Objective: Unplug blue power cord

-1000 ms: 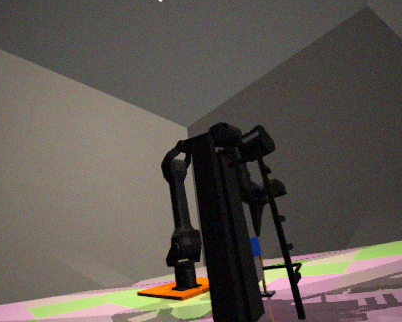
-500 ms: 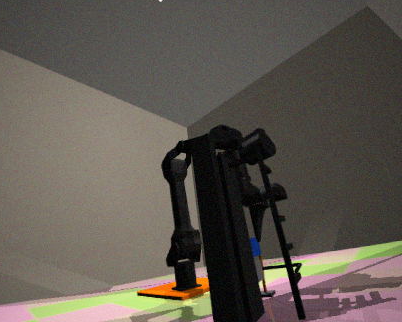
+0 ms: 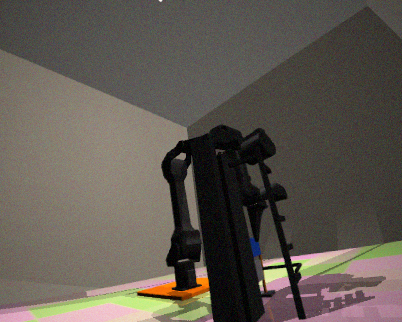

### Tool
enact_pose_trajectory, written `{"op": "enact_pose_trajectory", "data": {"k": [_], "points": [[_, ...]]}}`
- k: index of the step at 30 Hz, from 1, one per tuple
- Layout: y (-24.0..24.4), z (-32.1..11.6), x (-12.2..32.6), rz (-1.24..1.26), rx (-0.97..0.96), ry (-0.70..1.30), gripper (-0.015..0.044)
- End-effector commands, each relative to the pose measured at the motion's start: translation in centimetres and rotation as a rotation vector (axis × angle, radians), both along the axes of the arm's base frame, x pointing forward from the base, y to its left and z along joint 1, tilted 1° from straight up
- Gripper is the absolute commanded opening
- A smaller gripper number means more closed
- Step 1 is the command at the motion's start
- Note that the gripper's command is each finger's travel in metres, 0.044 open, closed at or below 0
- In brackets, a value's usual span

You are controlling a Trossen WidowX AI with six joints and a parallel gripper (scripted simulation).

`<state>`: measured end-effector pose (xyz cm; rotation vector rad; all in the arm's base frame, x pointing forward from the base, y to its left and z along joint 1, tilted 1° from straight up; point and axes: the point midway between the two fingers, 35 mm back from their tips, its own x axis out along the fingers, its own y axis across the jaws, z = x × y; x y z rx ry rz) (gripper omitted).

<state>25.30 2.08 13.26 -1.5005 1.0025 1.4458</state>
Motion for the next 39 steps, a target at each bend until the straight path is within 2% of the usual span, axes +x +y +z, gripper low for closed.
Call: {"op": "enact_pose_trajectory", "data": {"k": [1,25,39], "points": [[0.3,0.0,-0.1,0.000,0.000,0.000,0.0000],[4.0,-0.1,-1.3,0.003,0.004,0.004,0.0000],[3.5,0.0,-1.2,0.006,0.003,0.006,0.0367]]}}
